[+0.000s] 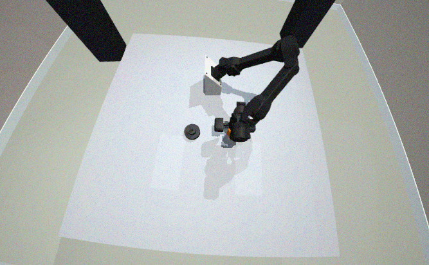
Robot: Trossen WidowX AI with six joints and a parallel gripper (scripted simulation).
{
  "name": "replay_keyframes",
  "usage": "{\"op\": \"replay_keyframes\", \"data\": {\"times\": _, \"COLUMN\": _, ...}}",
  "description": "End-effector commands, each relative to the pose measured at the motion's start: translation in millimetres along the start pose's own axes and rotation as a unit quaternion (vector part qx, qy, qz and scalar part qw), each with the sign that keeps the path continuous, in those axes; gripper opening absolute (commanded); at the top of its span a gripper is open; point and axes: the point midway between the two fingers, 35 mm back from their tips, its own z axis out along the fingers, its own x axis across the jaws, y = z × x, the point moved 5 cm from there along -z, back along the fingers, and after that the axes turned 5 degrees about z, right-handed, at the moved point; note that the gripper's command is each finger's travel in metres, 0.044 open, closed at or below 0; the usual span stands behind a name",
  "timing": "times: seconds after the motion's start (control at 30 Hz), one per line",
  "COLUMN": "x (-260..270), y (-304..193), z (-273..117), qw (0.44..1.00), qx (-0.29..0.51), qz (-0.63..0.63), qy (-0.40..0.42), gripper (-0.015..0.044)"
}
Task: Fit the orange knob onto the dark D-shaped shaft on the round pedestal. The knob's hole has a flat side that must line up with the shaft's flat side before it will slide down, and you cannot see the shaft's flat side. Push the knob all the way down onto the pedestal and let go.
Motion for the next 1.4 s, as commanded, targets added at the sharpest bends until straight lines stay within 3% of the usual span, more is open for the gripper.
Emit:
{"op": "replay_keyframes", "data": {"times": 0.0, "x": -1, "y": -2, "z": 7, "qw": 1.000, "qx": 0.002, "qz": 0.004, "qy": 0.003, "gripper": 0.0440}}
{"op": "replay_keyframes", "data": {"times": 0.6, "x": 0, "y": -4, "z": 33, "qw": 1.000, "qx": 0.003, "qz": 0.004, "qy": 0.005, "gripper": 0.0440}}
{"op": "replay_keyframes", "data": {"times": 0.93, "x": 0, "y": -4, "z": 33, "qw": 1.000, "qx": 0.003, "qz": 0.004, "qy": 0.005, "gripper": 0.0177}}
{"op": "replay_keyframes", "data": {"times": 1.1, "x": 0, "y": -4, "z": 33, "qw": 1.000, "qx": 0.003, "qz": 0.004, "qy": 0.005, "gripper": 0.0144}}
{"op": "replay_keyframes", "data": {"times": 1.27, "x": -1, "y": 0, "z": 18, "qw": 1.000, "qx": 0.002, "qz": 0.004, "qy": 0.002, "gripper": 0.0013}}
{"op": "replay_keyframes", "data": {"times": 1.37, "x": -2, "y": 3, "z": 0, "qw": 1.000, "qx": 0.001, "qz": 0.004, "qy": -0.001, "gripper": 0.0000}}
